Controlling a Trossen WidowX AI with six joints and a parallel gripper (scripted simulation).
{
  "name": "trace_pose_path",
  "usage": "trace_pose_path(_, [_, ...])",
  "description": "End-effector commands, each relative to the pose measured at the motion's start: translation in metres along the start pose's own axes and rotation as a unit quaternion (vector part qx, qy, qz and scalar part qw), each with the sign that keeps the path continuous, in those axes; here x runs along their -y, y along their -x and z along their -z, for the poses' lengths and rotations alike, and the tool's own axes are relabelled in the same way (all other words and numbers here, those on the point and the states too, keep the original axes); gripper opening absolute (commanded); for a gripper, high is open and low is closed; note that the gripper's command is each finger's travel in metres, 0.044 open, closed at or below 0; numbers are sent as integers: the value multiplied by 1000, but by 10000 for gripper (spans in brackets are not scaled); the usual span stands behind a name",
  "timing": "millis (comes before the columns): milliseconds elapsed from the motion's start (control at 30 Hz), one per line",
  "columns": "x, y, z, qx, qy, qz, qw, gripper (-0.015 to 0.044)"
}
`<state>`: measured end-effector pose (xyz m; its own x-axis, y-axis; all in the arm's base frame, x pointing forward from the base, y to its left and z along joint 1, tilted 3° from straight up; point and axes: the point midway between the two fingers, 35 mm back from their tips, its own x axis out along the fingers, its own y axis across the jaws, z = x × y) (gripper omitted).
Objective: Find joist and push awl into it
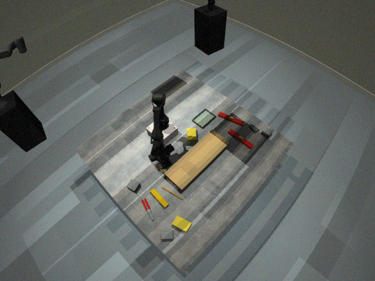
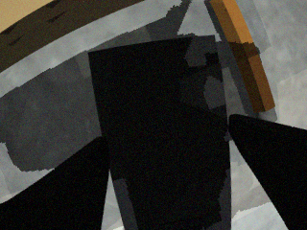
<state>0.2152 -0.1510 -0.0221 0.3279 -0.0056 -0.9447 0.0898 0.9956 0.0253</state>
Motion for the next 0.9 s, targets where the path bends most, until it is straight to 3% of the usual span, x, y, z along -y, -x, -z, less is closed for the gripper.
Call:
trace_pose_path(0, [-1,-1,1,-1,-3,-2,1000,308])
trace_pose_path(700, [-1,-1,1,-1,-3,-2,1000,168])
trace_pose_path(867, [1,12,-5,-1,-3,-2,1000,37])
